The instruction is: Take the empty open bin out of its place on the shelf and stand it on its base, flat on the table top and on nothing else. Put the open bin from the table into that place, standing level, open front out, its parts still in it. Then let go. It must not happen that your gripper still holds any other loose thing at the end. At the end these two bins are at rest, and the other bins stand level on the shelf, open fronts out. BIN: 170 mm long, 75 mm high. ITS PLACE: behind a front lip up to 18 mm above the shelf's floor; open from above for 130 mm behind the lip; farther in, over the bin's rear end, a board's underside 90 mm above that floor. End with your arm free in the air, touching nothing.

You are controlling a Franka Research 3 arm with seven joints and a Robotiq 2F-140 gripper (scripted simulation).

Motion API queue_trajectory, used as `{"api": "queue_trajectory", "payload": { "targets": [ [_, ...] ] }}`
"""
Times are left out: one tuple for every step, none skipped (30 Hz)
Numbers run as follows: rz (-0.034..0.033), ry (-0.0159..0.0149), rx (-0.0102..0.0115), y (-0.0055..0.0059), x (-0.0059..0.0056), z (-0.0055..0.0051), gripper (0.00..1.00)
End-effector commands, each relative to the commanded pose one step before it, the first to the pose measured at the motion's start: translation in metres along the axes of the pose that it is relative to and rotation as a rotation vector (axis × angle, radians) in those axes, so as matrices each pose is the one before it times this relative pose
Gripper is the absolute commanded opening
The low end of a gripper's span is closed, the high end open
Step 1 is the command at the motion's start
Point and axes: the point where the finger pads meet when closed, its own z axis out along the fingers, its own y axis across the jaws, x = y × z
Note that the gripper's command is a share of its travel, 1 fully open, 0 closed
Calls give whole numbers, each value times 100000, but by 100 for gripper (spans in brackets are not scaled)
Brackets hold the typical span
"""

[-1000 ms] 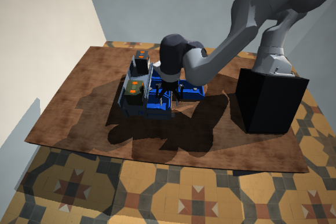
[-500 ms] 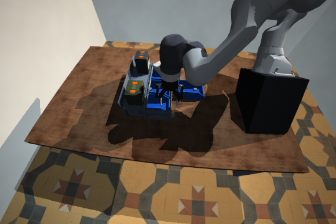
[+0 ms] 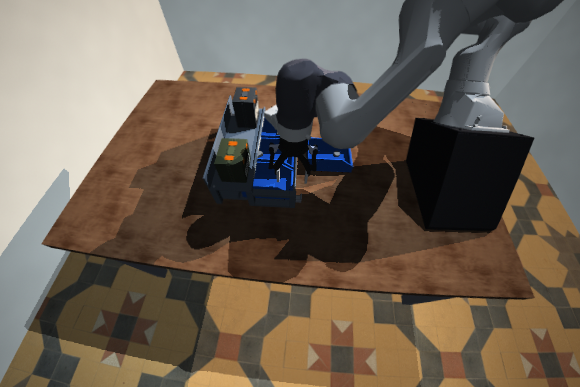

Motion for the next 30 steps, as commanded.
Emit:
{"api": "queue_trajectory", "payload": {
  "targets": [
    [-263,-253,256,29,-120,-49,57],
    [0,0,0,0,0,0,57],
    [0,0,0,0,0,0,57],
    [0,0,0,0,0,0,57],
    [0,0,0,0,0,0,57],
    [0,0,0,0,0,0,57],
    [0,0,0,0,0,0,57],
    [0,0,0,0,0,0,57],
    [0,0,0,0,0,0,57],
    [0,0,0,0,0,0,57],
    [0,0,0,0,0,0,57],
    [0,0,0,0,0,0,57],
    [0,0,0,0,0,0,57],
    [0,0,0,0,0,0,57],
    [0,0,0,0,0,0,57],
    [0,0,0,0,0,1,57],
    [0,0,0,0,0,2,57],
    [0,0,0,0,0,5,57],
    [0,0,0,0,0,7,57],
    [0,0,0,0,0,10,57],
    [0,0,0,0,0,14,57],
    [0,0,0,0,0,0,57],
    [0,0,0,0,0,0,57],
    [0,0,0,0,0,17,57],
    [0,0,0,0,0,21,57],
    [0,0,0,0,0,25,57],
    [0,0,0,0,0,30,57],
    [0,0,0,0,0,34,57],
    [0,0,0,0,0,38,57],
    [0,0,0,0,0,42,57]
  ]
}}
